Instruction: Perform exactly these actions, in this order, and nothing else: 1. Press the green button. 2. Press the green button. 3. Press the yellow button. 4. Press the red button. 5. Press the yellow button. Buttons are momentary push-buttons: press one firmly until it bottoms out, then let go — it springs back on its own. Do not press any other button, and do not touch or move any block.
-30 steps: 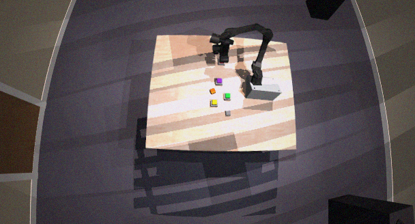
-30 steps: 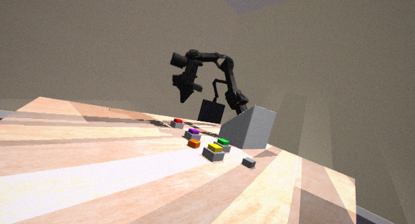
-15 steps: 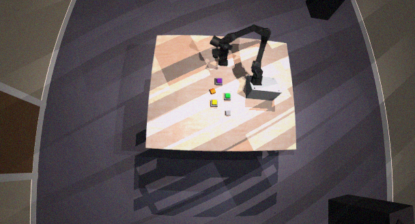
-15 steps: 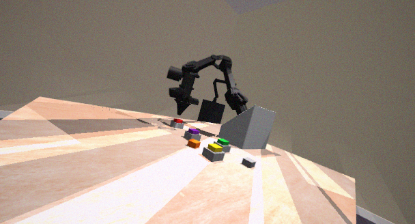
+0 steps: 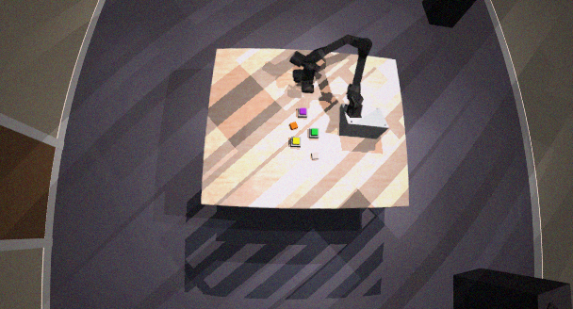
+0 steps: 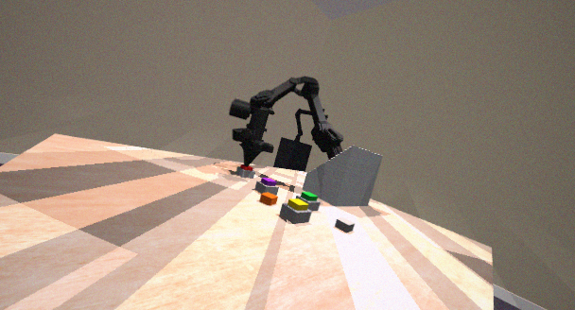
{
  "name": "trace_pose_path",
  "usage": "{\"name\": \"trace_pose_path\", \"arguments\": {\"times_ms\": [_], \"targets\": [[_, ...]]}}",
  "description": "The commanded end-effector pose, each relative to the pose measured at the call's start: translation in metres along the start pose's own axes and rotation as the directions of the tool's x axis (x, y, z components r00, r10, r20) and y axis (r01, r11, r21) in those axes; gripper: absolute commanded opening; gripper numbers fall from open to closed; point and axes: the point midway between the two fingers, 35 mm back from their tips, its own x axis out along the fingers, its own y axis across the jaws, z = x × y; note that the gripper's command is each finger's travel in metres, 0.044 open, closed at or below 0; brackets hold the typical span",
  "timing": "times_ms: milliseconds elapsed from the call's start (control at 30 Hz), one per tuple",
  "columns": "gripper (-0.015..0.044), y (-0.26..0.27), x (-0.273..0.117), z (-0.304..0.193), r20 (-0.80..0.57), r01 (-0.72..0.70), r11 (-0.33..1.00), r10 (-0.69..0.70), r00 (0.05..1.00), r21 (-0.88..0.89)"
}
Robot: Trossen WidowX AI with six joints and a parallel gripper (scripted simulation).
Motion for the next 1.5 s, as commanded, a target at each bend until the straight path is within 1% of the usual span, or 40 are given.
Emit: {"name": "trace_pose_path", "arguments": {"times_ms": [0, 600, 733, 933, 1100, 1267, 1333, 1467], "targets": [[0.0020, 0.003, 0.006, -0.002, -0.005, -0.007, 1.000, 0.007, 1.000, -0.010], [0.0020, 0.003, 0.006, -0.002, -0.005, -0.007, 1.000, 0.007, 1.000, -0.010], [0.0020, 0.002, -0.025, -0.002, -0.005, -0.008, 1.000, 0.008, 1.000, -0.009], [0.0020, 0.002, -0.030, -0.002, -0.005, -0.009, 1.000, 0.009, 1.000, -0.009], [0.0020, 0.002, -0.087, -0.001, -0.005, -0.011, 1.000, 0.011, 1.000, -0.009], [0.0020, 0.002, -0.089, -0.002, -0.005, -0.011, 1.000, 0.011, 1.000, -0.009], [0.0020, 0.011, -0.090, 0.006, -0.001, -0.020, 1.000, 0.020, 1.000, -0.010], [0.0020, 0.067, -0.093, 0.044, 0.010, -0.060, 0.998, 0.060, 0.998, -0.014]]}}
